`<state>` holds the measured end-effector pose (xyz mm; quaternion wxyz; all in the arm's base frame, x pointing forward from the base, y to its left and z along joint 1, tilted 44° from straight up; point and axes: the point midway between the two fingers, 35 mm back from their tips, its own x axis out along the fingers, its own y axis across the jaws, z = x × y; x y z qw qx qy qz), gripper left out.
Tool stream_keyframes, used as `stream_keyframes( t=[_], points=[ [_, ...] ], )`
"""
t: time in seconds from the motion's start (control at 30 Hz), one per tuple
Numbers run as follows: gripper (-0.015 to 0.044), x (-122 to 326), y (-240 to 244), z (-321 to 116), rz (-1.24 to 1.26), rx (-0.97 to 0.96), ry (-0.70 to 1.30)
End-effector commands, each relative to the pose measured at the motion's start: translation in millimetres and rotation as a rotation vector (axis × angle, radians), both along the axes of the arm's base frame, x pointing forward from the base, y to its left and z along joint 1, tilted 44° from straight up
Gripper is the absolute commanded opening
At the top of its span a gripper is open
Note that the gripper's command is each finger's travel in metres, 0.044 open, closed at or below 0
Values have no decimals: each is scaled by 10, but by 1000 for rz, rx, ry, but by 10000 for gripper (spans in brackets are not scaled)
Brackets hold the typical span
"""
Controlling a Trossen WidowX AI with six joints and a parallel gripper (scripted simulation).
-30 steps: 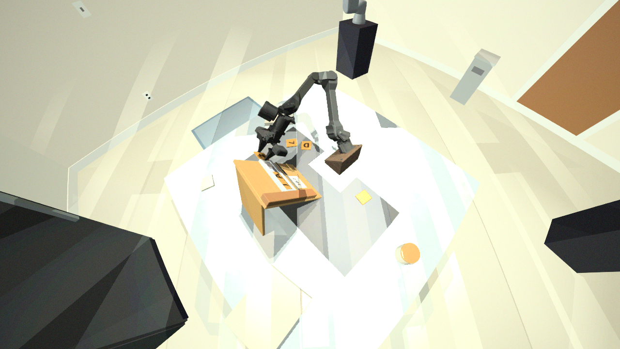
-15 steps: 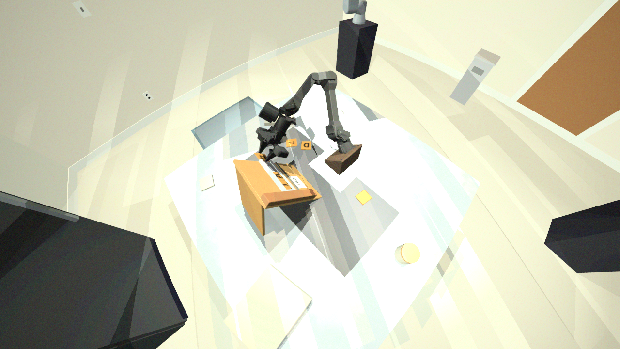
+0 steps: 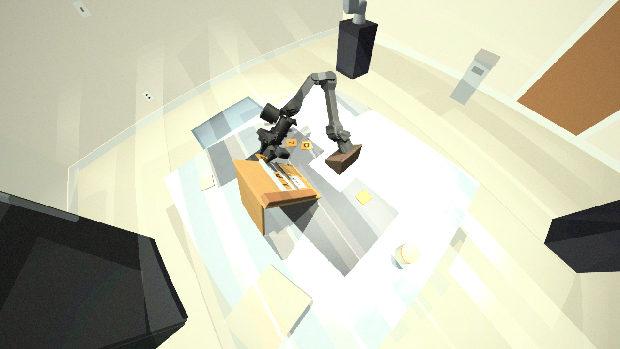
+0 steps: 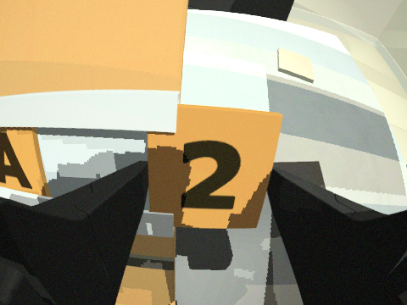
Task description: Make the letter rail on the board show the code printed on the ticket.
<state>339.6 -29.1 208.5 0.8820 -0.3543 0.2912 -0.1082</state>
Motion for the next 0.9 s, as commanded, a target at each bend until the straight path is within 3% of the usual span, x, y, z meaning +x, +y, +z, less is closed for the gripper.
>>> stream_keyframes(
  t=[0.0,0.87],
  points=[
    [0,-2,9,-23,-5,1,-1],
    [0,-1,104,-114,-5,2,0]
  ],
)
